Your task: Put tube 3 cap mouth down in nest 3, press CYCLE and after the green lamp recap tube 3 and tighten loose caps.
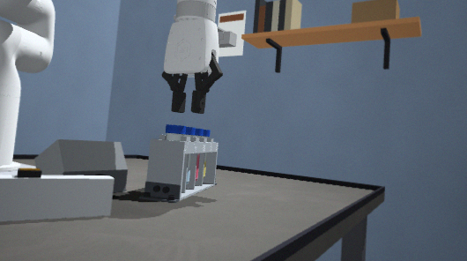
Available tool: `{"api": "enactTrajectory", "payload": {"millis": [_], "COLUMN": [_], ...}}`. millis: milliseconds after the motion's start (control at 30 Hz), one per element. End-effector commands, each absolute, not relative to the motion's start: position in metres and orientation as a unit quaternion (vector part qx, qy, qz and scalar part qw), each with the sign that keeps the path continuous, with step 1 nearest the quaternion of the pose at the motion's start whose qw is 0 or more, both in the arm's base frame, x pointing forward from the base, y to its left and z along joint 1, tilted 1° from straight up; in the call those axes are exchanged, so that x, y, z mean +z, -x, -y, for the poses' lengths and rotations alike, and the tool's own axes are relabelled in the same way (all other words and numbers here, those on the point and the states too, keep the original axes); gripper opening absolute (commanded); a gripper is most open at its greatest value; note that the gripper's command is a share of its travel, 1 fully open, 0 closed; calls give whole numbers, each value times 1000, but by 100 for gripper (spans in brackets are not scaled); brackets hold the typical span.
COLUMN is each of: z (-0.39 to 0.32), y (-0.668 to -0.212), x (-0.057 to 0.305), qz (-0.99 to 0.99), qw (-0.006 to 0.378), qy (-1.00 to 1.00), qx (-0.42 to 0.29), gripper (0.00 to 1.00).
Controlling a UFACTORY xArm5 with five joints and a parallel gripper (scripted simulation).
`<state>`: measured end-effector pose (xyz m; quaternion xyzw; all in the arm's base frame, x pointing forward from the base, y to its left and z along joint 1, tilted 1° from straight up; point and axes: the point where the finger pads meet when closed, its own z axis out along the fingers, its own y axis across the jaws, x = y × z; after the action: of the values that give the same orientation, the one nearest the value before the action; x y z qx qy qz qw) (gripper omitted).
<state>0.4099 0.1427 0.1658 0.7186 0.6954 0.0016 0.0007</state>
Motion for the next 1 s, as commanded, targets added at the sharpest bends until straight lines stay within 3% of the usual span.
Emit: {"api": "enactTrajectory", "payload": {"millis": [0, 367, 567, 967], "z": [-143, -199, -241, -242], "y": [-411, -392, -378, -377], "x": [173, 172, 172, 169], "qz": [-695, -874, -878, -878], "qw": [8, 7, 7, 7], "qy": [-719, -486, -479, -479], "qx": [0, -2, -1, -1], "gripper": [46, 46, 46, 46]}}
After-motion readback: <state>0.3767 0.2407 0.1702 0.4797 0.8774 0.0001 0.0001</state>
